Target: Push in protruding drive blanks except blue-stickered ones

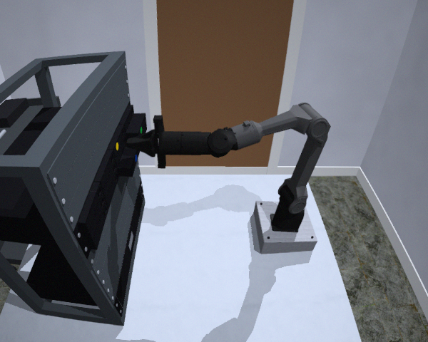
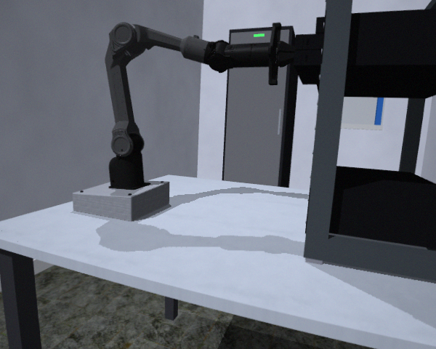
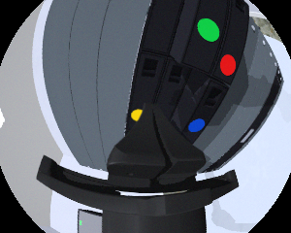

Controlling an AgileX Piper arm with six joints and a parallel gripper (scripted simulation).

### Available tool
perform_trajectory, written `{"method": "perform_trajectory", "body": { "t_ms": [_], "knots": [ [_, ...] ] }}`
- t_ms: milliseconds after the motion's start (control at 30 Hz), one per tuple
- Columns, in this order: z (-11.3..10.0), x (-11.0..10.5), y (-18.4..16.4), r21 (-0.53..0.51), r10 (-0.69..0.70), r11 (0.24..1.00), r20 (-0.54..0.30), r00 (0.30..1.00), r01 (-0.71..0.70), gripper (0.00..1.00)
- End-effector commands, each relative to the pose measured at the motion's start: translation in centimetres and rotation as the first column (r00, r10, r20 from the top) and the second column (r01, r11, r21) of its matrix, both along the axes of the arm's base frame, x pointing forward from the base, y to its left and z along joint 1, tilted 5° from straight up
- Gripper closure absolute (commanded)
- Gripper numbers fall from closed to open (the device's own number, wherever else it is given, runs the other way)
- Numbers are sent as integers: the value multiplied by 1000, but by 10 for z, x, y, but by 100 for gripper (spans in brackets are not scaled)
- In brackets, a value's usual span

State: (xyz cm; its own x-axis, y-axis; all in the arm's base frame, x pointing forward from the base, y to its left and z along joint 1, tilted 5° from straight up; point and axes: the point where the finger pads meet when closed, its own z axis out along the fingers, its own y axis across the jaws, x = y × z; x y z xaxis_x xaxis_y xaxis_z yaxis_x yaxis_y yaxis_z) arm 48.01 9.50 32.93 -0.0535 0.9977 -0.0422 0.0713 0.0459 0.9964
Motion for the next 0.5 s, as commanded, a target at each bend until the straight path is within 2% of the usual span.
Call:
{"method": "perform_trajectory", "body": {
  "t_ms": [0, 67, 133, 300, 467],
  "knots": [
    [2, -17, -1, 0, -1, 1000, 3, 1000, 1, 100],
    [4, -36, -2, 0, -1, 1000, 3, 1000, 1, 100],
    [4, -36, -2, 0, -1, 1000, 3, 1000, 1, 100],
    [6, -74, -4, 0, -1, 1000, 3, 1000, 1, 100],
    [7, -85, -4, 0, -1, 1000, 3, 1000, 1, 100]
  ]
}}
